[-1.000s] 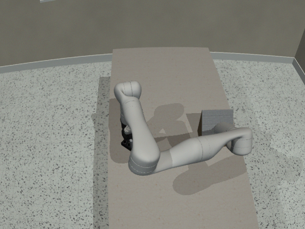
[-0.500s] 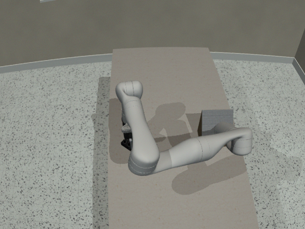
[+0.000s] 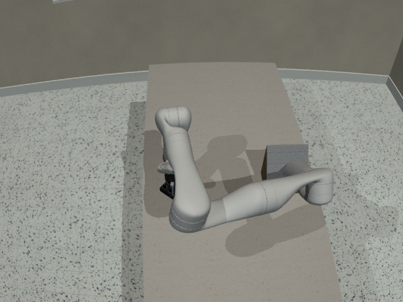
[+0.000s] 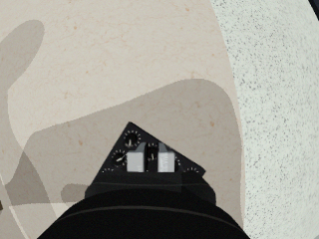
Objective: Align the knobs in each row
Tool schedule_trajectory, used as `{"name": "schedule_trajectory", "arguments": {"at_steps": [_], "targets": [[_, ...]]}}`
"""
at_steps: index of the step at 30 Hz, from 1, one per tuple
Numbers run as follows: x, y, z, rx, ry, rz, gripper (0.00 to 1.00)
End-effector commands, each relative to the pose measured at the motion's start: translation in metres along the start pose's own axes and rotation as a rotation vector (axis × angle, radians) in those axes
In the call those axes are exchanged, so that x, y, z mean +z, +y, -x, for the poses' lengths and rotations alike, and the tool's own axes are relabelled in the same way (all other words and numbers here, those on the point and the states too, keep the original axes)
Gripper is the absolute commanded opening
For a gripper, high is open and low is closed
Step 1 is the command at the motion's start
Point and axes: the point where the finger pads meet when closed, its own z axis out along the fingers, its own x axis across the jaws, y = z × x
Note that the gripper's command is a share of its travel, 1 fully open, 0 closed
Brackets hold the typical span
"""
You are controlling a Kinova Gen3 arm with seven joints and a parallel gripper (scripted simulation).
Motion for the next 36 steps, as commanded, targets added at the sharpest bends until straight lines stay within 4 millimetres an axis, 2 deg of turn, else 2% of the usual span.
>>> {"name": "schedule_trajectory", "arguments": {"at_steps": [1,13,36], "targets": [[-0.0001,0.0002,0.0004,0.036,0.000,0.001,0.30],[-0.0001,0.0002,0.0004,0.188,0.000,0.001,0.30],[-0.0001,0.0002,0.0004,0.223,0.000,0.001,0.30]]}}
